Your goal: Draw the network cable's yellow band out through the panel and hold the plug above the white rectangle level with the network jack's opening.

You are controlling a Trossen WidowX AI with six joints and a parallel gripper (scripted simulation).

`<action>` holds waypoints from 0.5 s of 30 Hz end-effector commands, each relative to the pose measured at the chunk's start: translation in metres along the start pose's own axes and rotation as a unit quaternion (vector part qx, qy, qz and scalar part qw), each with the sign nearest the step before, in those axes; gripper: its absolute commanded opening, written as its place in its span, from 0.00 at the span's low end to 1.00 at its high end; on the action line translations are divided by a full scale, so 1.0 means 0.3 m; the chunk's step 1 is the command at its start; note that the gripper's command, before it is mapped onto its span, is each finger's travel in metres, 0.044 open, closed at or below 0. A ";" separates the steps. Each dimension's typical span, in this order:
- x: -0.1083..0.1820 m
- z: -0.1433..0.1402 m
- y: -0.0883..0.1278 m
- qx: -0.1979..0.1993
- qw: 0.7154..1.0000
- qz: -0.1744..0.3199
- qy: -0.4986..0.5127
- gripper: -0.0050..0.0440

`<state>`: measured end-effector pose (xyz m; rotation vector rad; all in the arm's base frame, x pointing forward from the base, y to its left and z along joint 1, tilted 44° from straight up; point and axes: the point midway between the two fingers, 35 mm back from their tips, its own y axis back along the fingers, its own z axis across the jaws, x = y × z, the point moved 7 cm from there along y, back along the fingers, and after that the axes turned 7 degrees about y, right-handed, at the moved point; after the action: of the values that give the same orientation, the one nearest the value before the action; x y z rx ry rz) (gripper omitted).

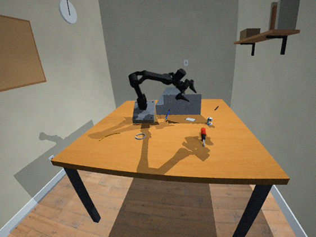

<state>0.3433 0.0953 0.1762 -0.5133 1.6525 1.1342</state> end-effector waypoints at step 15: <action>0.054 -0.172 -0.026 0.089 0.942 0.185 0.266 1.00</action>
<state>0.3203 0.0584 0.1586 -0.4572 2.2470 1.1471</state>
